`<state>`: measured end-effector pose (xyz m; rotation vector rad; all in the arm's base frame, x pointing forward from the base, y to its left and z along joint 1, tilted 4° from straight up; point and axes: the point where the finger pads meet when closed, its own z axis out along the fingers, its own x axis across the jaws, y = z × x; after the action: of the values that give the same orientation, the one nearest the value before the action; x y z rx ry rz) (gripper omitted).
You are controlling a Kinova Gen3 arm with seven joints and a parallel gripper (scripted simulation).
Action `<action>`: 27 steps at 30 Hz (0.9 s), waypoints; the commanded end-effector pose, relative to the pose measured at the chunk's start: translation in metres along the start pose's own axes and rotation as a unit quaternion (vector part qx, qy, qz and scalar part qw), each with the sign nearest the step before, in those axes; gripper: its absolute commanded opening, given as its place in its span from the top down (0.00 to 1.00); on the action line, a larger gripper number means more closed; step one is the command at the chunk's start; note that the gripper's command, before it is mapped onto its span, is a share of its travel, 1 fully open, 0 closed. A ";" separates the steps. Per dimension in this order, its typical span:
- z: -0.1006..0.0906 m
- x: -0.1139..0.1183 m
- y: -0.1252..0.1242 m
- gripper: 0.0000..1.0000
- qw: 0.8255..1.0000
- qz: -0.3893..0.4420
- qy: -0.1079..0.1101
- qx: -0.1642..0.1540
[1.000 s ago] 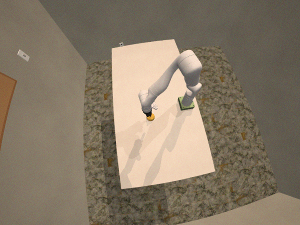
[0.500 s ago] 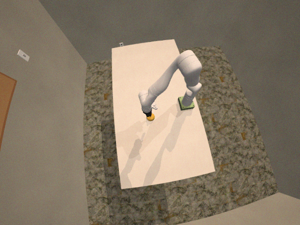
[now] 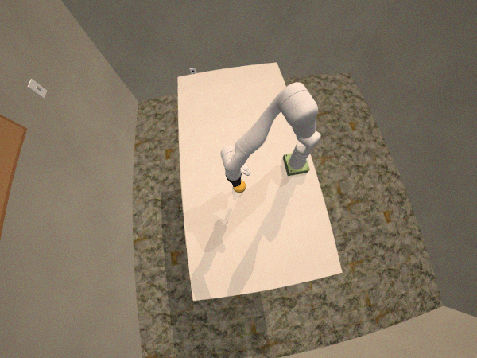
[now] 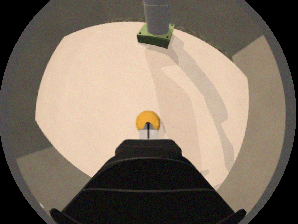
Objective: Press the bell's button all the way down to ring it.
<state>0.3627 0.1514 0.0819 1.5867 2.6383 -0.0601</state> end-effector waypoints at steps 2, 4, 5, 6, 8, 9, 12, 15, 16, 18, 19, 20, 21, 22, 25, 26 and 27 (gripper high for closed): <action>0.004 -0.001 -0.001 0.83 1.000 0.001 -0.001 0.002; 0.008 -0.001 -0.001 0.83 1.000 0.001 -0.001 0.002; 0.010 -0.001 -0.001 0.83 1.000 0.001 -0.001 0.002; 0.012 -0.001 -0.001 0.83 1.000 0.001 -0.001 0.002; 0.015 -0.001 -0.001 0.83 1.000 0.001 -0.001 0.002; 0.017 -0.001 -0.001 0.83 1.000 0.001 -0.001 0.002; 0.023 -0.001 -0.001 0.83 1.000 0.001 -0.001 0.002; 0.028 -0.001 -0.001 0.83 1.000 0.001 -0.001 0.002; 0.030 -0.001 0.000 0.83 1.000 0.001 -0.001 0.002; 0.030 -0.001 0.000 0.83 1.000 0.001 -0.001 0.002; 0.032 -0.001 0.000 0.83 1.000 0.001 -0.001 0.002; 0.033 -0.001 0.000 0.83 1.000 0.001 -0.001 0.002; 0.035 -0.001 0.000 0.83 1.000 0.001 -0.001 0.002; 0.036 -0.001 0.000 0.83 1.000 0.001 -0.001 0.002; 0.040 -0.001 0.000 0.83 1.000 0.001 -0.001 0.002; 0.041 -0.001 0.000 0.83 1.000 0.001 -0.001 0.002; 0.042 -0.001 0.000 0.83 1.000 0.001 -0.001 0.002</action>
<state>0.3649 0.1494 0.0433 1.5868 2.6383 -0.0606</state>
